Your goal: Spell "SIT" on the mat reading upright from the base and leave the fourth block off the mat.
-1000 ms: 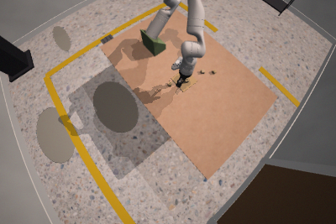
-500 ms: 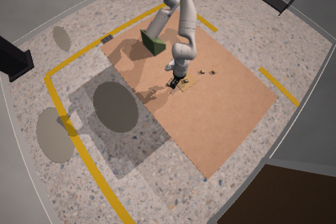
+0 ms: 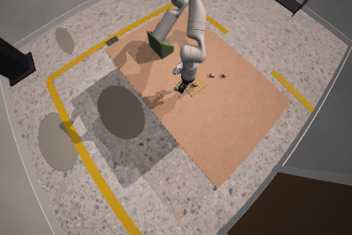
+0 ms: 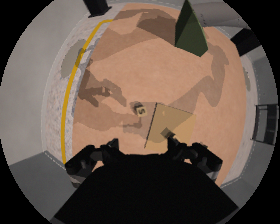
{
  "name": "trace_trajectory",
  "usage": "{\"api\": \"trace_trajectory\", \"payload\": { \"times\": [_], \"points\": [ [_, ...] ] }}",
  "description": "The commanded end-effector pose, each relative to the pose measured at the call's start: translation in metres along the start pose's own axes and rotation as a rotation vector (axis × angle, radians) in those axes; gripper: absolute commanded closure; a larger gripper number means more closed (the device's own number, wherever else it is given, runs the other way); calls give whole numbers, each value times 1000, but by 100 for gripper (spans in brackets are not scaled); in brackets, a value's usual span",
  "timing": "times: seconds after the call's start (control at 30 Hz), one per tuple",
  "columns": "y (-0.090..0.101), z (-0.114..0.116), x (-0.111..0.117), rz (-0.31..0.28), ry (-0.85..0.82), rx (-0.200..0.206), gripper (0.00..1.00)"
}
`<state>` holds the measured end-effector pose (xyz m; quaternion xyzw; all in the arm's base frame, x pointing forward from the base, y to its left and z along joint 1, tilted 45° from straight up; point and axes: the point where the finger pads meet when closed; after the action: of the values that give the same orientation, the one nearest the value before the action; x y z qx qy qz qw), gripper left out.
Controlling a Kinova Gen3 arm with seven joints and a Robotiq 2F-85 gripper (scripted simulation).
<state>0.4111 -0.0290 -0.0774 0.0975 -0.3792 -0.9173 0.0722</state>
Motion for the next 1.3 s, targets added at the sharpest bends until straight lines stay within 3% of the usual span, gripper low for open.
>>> {"api": "trace_trajectory", "payload": {
  "times": [0.0,1.03,1.27],
  "points": [
    [1,0,0,-1,0,2,0],
    [2,2,-1,-2,23,0,0],
    [14,34,-10,-5,295,-7,0]
  ]
}}
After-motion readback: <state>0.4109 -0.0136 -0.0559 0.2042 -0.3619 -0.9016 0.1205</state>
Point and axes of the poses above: the point where the finger pads meet when closed, its own y axis back along the fingers, its own z axis across the jaws, x = y × z, and after that the axes turned 4 degrees about -y, right-handed
